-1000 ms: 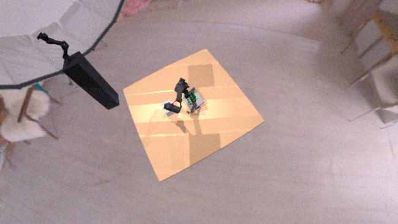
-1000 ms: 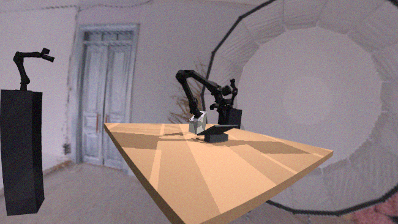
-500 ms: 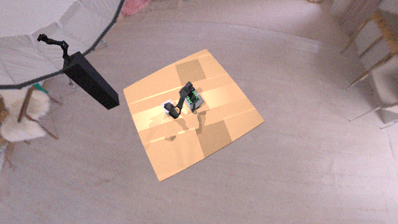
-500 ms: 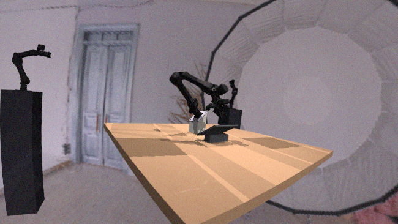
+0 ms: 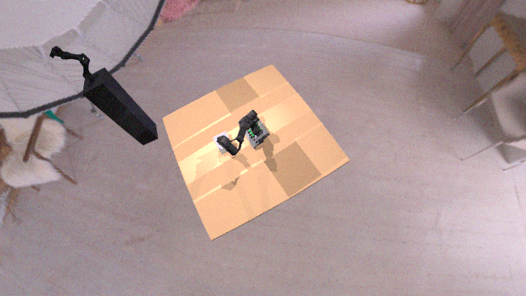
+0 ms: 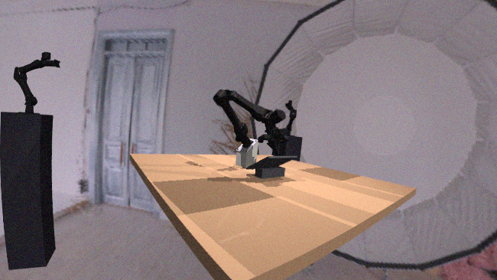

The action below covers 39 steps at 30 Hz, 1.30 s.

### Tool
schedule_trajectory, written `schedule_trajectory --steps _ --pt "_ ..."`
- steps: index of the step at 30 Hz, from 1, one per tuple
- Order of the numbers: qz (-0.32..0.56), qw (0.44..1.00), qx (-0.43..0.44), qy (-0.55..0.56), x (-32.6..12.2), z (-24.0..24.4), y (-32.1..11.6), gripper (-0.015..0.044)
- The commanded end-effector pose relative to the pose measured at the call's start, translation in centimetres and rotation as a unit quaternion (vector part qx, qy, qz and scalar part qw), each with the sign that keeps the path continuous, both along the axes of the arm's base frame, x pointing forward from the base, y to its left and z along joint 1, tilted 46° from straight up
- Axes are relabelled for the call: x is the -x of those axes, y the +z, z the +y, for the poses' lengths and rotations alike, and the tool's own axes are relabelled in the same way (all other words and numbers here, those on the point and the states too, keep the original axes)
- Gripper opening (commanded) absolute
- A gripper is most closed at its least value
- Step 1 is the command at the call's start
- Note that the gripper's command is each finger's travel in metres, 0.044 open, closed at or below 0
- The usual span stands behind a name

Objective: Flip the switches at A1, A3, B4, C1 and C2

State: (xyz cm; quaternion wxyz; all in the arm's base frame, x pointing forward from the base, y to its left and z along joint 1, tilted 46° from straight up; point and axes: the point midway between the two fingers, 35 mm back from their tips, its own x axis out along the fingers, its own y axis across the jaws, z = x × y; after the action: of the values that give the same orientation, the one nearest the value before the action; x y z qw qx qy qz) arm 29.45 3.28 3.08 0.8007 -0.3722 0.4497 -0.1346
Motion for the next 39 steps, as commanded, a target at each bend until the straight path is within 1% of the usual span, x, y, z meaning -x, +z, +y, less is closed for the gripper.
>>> schedule_trajectory --steps 1,39 --pt "0.004 1.000 0.000 0.003 -0.24 -0.26 -0.45 0.0000" --pt "0.004 1.000 0.000 0.003 -0.71 -0.70 -0.94 0.0000"
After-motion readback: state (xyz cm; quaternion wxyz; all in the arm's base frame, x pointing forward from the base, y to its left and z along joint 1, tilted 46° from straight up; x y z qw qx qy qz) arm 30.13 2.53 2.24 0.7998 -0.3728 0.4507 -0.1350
